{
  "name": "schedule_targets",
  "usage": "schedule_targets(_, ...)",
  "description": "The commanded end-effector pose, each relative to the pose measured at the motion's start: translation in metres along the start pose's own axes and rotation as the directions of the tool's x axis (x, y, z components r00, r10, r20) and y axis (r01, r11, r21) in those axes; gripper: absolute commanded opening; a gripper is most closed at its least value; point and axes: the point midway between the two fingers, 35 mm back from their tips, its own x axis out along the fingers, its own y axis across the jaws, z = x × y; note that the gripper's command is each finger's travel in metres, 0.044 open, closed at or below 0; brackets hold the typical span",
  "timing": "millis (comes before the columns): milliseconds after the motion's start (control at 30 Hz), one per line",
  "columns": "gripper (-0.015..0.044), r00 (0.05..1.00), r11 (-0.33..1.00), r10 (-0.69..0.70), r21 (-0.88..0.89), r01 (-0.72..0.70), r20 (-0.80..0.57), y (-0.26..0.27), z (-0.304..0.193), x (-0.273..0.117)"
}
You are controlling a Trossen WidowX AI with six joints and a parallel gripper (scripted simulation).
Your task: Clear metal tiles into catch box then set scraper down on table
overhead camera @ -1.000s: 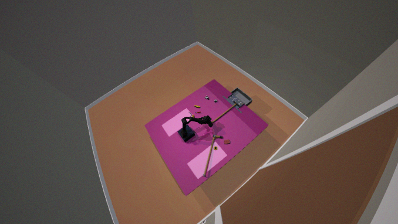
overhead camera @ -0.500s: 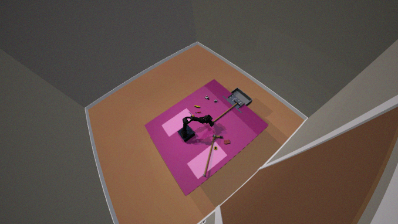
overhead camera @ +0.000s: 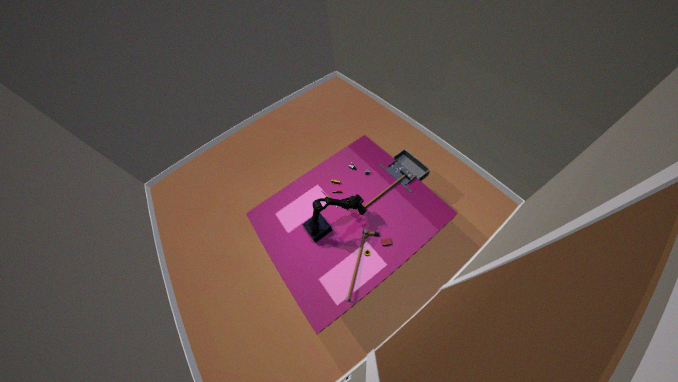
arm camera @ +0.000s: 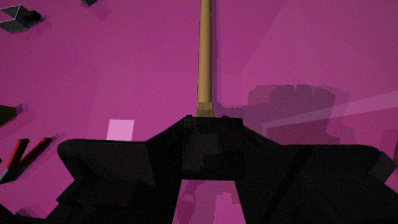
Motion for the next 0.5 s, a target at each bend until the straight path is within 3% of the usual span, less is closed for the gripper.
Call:
schedule_targets(0, 0.0000, 1.000, 1.000, -0.005, 0.003, 0.005, 0.016, -0.001, 0.010, 0.001)
schedule_targets(467, 0.0000, 1.000, 1.000, -0.005, 0.002, 0.005, 0.018, -0.002, 0.024, 0.010)
